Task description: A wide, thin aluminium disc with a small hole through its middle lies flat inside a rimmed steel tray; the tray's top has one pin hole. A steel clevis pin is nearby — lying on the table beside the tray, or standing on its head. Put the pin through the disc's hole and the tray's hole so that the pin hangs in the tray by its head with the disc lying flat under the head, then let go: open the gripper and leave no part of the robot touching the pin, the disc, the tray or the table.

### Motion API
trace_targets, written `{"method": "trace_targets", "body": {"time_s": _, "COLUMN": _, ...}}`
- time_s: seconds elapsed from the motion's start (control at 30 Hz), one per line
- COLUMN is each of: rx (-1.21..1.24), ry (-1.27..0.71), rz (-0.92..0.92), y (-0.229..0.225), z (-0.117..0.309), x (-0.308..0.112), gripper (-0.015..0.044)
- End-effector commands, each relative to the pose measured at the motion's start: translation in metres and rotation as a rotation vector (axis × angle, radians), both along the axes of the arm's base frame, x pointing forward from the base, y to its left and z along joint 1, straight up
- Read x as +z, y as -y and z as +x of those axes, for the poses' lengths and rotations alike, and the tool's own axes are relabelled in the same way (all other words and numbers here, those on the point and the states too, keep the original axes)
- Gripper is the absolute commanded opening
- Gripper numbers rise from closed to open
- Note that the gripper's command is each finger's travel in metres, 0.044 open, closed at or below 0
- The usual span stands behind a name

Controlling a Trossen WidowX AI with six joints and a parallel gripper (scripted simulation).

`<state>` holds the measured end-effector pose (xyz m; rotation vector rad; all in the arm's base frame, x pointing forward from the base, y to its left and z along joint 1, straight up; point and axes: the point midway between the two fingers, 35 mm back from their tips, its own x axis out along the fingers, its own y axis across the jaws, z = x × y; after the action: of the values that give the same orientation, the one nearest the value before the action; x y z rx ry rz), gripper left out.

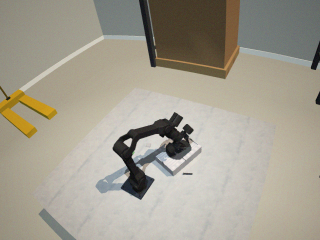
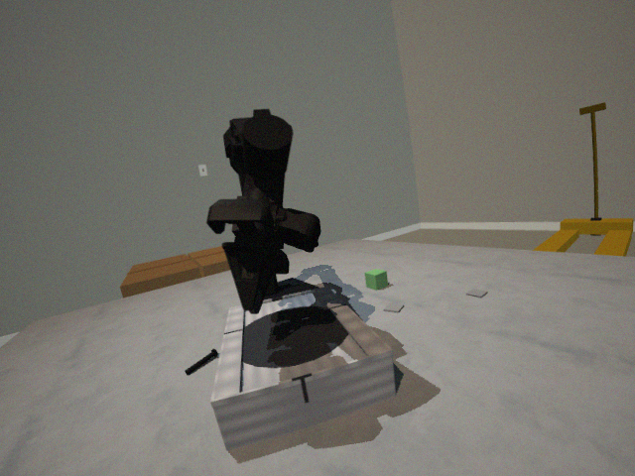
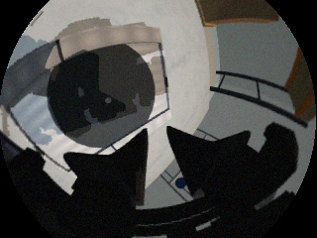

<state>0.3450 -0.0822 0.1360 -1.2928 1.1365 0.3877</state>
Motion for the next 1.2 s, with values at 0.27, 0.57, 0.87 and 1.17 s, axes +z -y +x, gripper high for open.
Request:
{"method": "trace_targets", "body": {"time_s": 0.27, "rx": 0.787, "ry": -0.573, "rz": 0.035, "y": 0.079, "z": -0.090, "x": -0.064, "gripper": 0.0120}}
{"method": "trace_targets", "body": {"time_s": 0.57, "rx": 0.943, "ry": -0.602, "rz": 0.080, "y": 0.092, "z": -0.104, "x": -0.072, "gripper": 0.0120}}
{"method": "trace_targets", "body": {"time_s": 0.87, "rx": 0.943, "ry": -0.602, "rz": 0.080, "y": 0.091, "z": -0.104, "x": -0.072, "gripper": 0.0120}}
{"method": "trace_targets", "body": {"time_s": 1.17, "rx": 0.943, "ry": -0.602, "rz": 0.080, "y": 0.091, "z": -0.104, "x": -0.081, "gripper": 0.0120}}
